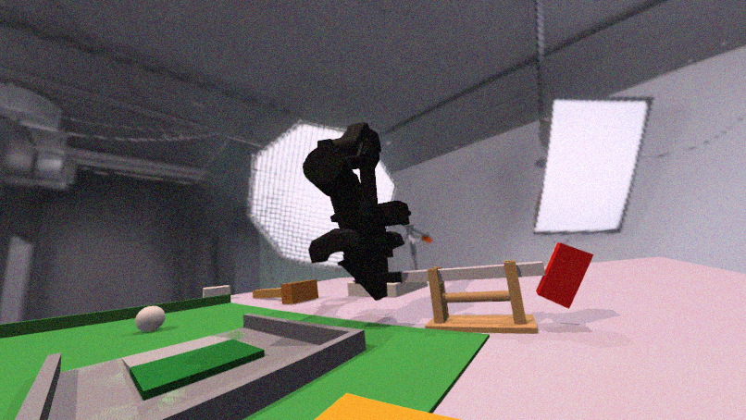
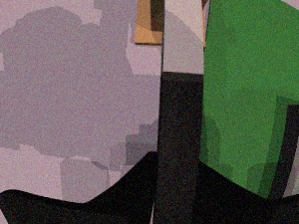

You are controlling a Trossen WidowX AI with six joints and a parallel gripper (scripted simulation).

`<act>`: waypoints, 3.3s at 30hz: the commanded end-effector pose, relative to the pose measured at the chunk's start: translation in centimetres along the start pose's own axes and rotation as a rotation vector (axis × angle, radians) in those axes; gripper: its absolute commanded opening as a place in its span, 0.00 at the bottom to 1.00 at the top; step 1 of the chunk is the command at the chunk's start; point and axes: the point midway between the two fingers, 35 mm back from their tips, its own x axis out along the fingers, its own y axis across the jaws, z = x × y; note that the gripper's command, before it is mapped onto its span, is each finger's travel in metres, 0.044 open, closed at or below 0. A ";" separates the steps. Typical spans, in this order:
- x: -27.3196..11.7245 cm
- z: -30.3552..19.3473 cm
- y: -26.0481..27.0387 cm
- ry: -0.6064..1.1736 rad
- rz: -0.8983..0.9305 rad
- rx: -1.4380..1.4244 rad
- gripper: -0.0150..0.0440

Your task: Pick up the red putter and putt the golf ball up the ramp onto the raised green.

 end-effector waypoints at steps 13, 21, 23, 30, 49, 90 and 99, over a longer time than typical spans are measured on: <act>-8.7 2.5 -0.1 -0.012 -0.015 -0.010 0.25; -8.5 1.5 -0.5 0.007 -0.018 0.031 0.25; -8.9 0.6 -1.1 0.015 -0.028 0.074 0.25; -10.0 -2.8 -2.8 0.038 -0.063 0.233 0.25; -13.4 -12.4 -4.9 0.062 -0.162 0.601 0.25; -20.9 -33.9 3.5 0.201 -0.258 1.530 0.25; -21.8 -36.2 6.0 0.216 -0.264 1.659 0.25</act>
